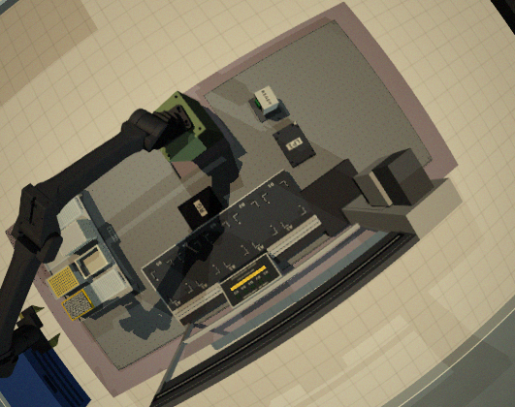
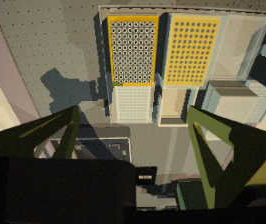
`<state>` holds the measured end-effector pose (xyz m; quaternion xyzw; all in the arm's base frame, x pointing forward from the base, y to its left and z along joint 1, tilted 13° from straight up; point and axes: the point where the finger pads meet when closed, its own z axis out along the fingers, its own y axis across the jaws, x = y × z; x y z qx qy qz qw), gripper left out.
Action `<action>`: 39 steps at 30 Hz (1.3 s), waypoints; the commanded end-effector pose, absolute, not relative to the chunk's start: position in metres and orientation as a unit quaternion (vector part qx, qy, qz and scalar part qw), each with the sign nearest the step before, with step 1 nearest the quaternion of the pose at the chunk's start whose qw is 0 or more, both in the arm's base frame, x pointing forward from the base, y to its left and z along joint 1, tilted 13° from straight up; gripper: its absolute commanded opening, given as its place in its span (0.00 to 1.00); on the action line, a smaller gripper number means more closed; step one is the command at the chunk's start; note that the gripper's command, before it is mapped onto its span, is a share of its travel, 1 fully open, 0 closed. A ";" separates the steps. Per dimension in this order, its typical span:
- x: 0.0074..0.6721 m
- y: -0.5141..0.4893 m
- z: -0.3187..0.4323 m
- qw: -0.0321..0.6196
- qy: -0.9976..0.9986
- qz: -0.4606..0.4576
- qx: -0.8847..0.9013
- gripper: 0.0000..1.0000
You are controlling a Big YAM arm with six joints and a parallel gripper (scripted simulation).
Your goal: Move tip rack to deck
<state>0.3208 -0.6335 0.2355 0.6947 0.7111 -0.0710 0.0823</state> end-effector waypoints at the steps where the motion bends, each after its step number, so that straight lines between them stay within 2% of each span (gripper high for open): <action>1: 0.318 -0.641 0.246 0.102 0.709 -0.076 0.693 1.00; 15: 0.319 -0.647 0.219 0.097 0.710 -0.075 0.694 1.00; 16: 0.322 -0.653 0.246 0.124 0.706 -0.084 0.693 1.00; 21: 0.318 -0.650 0.205 0.093 0.709 -0.074 0.695 1.00; 33: 0.320 -0.654 0.209 0.109 0.708 -0.079 0.694 1.00; 39: 0.319 -0.656 0.178 0.093 0.710 -0.074 0.695 1.00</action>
